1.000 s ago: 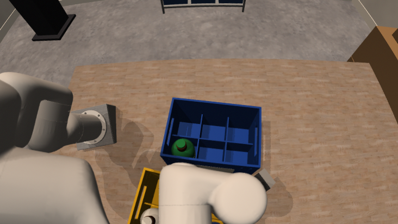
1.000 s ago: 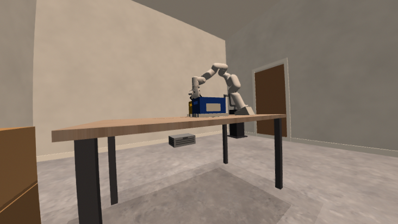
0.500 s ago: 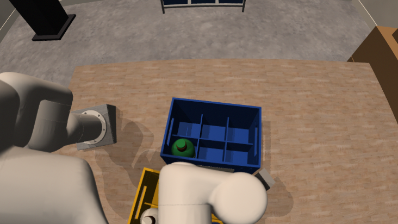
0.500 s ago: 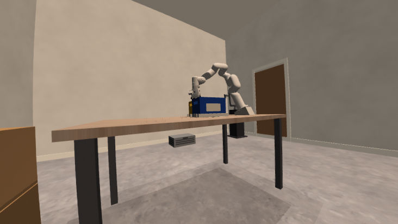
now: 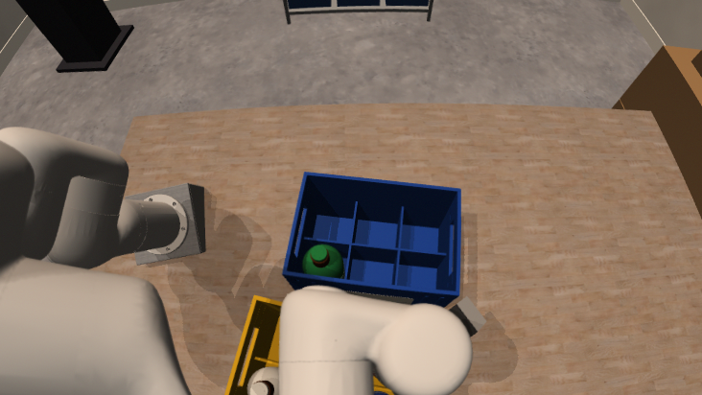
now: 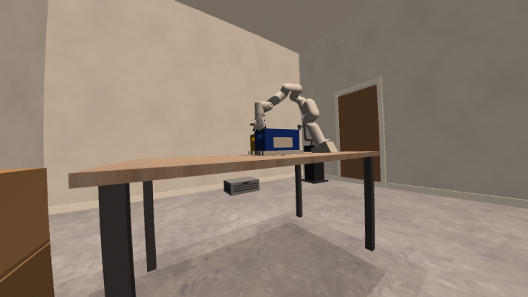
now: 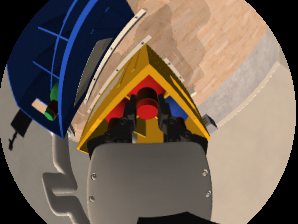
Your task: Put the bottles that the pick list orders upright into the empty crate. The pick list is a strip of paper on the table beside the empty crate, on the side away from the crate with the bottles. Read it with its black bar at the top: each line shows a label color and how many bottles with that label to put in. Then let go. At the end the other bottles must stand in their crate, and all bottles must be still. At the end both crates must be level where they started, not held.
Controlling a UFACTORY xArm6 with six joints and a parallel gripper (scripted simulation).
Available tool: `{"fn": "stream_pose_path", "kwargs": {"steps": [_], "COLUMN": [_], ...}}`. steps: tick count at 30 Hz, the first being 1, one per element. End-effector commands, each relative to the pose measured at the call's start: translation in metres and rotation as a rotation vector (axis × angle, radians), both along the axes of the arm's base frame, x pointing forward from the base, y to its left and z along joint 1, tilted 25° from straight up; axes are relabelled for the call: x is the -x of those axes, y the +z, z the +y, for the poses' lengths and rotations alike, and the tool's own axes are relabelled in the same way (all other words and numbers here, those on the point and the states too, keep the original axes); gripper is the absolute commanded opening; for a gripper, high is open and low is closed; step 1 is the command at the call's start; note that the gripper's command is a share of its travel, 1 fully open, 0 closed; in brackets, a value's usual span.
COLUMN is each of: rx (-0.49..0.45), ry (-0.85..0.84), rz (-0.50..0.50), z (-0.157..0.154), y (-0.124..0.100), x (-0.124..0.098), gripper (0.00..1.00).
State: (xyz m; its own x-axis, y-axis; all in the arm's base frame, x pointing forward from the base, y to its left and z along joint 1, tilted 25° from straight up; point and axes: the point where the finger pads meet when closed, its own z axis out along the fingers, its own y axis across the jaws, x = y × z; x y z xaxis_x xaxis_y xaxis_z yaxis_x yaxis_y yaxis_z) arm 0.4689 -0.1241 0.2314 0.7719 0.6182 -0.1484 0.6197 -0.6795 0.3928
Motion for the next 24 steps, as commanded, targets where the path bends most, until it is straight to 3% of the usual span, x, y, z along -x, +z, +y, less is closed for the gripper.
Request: {"fn": "stream_pose_path", "kwargs": {"steps": [1,24], "rx": [0.0,0.0], "ry": [0.001,0.001], "rz": [-0.005,-0.005], "z": [0.0003,0.0036], "y": [0.0021,0.0097], "x": [-0.0011,0.0], "gripper": [0.0,0.0]}}
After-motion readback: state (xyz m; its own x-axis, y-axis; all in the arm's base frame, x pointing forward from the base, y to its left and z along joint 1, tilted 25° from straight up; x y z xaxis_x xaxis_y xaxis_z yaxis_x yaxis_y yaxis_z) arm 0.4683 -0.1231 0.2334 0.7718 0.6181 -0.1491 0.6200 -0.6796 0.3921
